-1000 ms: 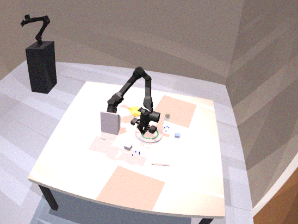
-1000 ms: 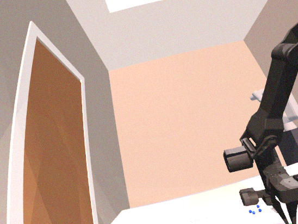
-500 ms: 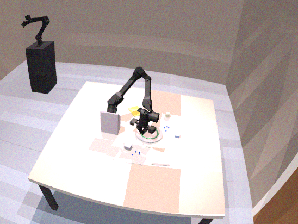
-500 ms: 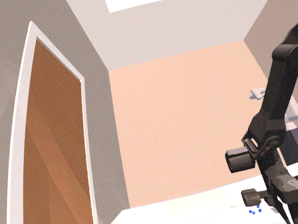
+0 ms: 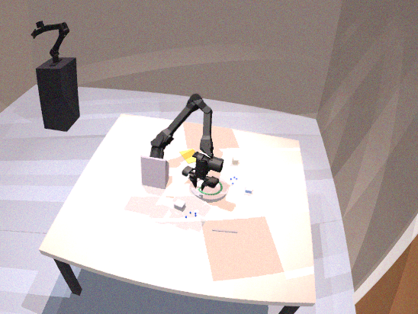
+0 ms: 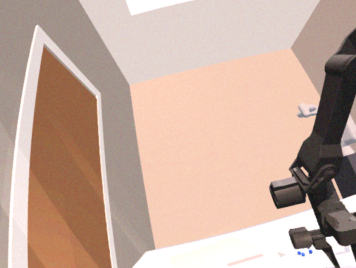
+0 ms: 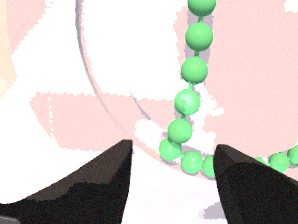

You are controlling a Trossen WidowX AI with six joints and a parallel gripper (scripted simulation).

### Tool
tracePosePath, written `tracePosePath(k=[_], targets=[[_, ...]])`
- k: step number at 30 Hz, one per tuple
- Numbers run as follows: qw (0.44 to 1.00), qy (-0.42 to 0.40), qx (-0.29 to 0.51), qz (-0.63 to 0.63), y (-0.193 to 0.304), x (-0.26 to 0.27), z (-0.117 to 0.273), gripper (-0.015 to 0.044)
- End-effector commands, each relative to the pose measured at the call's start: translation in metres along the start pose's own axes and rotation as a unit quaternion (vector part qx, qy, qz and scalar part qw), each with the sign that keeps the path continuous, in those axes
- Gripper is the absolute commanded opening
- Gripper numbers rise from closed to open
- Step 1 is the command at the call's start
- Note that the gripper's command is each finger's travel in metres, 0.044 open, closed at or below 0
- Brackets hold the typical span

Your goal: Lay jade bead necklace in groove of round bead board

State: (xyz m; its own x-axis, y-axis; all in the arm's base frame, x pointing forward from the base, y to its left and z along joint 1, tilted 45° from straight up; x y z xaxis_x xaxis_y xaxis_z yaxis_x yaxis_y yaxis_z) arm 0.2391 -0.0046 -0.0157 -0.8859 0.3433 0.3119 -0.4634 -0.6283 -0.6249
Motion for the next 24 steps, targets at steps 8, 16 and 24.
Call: tracePosePath(k=[8, 16, 24], targets=[[1.0, -0.002, 0.0, -0.005, 0.0007, 0.001, 0.0023, 0.044], [1.0, -0.003, 0.001, -0.005, 0.0005, 0.0007, 0.0053, 0.044], [1.0, -0.003, 0.001, -0.005, 0.0005, 0.0007, 0.0053, 0.044]])
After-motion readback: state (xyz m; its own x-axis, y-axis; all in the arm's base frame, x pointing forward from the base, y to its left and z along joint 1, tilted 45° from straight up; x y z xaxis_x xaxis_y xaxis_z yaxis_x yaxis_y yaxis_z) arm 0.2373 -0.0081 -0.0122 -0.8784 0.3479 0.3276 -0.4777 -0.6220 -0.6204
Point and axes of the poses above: the point midway between the two fingers, 35 mm back from their tips, its own z axis back along the fingers, its own x axis across the jaws, y = z × x, the point moved 9 cm from there along z, back along the fingers, and after that the axes turned 7 degrees about -z, right-handed, at the moved point
